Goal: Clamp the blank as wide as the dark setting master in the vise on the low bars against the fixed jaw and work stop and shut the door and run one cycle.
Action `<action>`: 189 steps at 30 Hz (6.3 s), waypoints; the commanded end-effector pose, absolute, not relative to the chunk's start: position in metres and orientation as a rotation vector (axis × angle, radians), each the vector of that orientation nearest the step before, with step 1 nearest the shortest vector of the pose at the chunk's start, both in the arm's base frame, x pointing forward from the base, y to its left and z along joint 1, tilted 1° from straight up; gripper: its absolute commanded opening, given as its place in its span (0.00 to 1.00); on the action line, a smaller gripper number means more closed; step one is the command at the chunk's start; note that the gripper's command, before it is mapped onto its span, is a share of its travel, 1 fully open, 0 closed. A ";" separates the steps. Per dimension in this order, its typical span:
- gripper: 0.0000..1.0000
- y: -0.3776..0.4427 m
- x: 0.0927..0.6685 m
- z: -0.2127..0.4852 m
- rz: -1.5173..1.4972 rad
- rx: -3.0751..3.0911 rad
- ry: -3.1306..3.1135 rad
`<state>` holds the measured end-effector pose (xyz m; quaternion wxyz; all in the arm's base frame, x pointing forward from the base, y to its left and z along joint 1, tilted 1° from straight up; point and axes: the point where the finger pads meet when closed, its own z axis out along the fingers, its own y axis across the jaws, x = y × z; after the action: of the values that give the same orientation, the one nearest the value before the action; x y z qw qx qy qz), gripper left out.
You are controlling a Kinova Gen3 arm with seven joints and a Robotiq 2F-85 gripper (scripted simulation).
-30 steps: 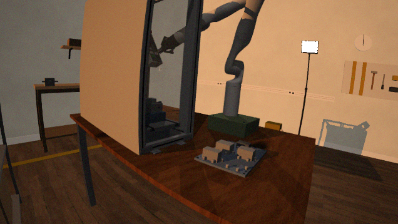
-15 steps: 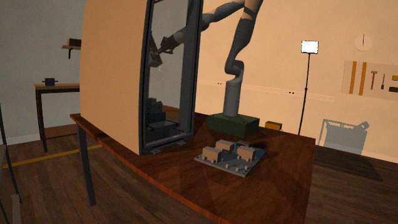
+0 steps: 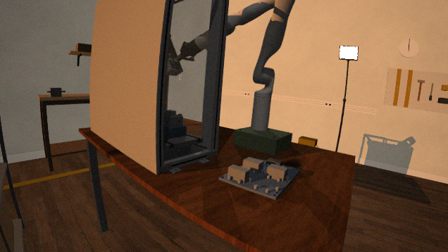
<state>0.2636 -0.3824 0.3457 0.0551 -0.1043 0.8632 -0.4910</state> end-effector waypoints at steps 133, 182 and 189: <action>0.10 -0.409 0.270 0.330 -1.492 -0.316 2.619; 0.10 -0.377 0.262 0.349 -1.492 -0.316 2.619; 0.10 -0.362 0.259 0.359 -1.492 -0.316 2.619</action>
<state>0.2606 -0.3675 0.3545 0.0560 -0.1033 0.8621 -0.4930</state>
